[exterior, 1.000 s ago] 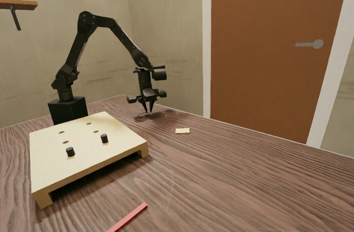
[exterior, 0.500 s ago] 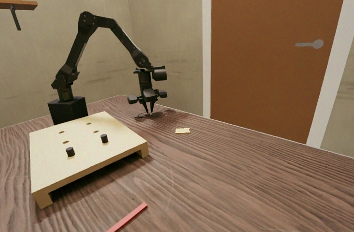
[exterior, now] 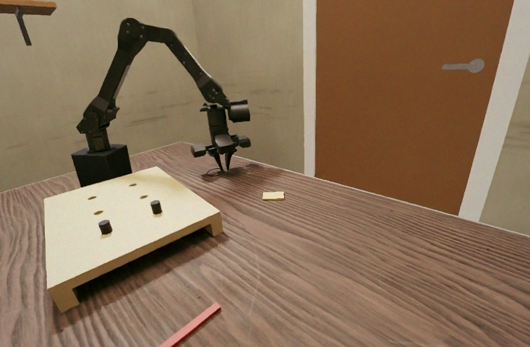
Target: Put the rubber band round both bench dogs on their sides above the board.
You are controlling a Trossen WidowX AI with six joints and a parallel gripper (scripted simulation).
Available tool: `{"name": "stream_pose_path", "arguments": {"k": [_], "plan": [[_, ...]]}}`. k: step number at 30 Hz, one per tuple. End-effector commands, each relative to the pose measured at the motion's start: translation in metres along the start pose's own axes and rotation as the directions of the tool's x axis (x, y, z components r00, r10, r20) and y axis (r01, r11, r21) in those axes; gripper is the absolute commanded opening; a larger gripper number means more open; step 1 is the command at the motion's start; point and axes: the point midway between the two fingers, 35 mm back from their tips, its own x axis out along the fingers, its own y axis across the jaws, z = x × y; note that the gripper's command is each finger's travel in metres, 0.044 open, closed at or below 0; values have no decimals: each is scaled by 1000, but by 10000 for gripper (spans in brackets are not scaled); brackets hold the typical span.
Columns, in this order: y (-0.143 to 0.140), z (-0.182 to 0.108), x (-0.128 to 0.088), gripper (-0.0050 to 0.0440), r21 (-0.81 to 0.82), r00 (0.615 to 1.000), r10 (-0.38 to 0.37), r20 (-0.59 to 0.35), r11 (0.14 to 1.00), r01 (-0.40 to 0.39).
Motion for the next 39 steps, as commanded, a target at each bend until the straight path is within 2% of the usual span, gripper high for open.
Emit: {"name": "stream_pose_path", "arguments": {"k": [1,13,39], "plan": [[0,1,0,80,-1,1000,0,1,1000,0],[5,2,-6,80,0,1000,20,6,1000,-20],[5,2,5,80,0,1000,20,6,1000,-20]]}}
